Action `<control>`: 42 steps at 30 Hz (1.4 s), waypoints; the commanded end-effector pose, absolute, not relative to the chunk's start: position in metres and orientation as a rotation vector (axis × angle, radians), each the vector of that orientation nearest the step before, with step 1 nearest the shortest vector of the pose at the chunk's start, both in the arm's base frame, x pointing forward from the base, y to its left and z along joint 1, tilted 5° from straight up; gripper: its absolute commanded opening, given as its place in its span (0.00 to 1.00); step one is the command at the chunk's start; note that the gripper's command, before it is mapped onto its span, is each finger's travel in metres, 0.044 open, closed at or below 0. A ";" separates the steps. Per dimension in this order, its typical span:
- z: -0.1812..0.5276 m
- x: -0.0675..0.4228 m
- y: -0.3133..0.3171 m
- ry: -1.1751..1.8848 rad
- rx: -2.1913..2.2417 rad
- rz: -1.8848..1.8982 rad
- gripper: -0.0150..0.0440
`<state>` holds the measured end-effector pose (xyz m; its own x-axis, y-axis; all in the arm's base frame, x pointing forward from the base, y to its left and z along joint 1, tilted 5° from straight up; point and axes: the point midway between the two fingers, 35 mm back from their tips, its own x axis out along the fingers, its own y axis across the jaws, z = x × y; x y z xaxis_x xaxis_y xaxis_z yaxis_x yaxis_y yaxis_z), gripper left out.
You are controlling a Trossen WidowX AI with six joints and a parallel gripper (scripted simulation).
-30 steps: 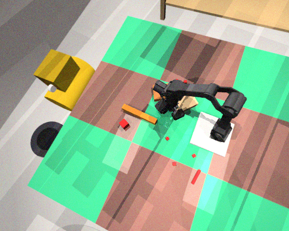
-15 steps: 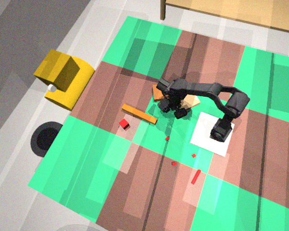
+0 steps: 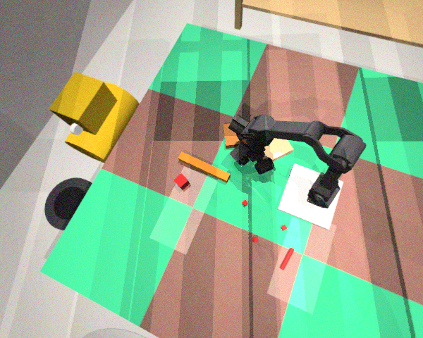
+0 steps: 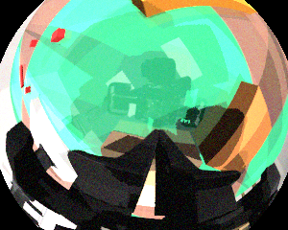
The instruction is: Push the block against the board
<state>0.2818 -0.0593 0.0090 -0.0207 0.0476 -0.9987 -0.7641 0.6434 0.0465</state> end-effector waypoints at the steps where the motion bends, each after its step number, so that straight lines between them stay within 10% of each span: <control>1: 0.006 0.276 -0.063 1.481 -0.635 0.720 0.25; 42: 0.007 0.298 -0.041 1.478 -0.634 0.721 0.25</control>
<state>0.2945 -0.0445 0.0073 -0.0351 0.0422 -0.9985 -0.7629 0.6442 0.0540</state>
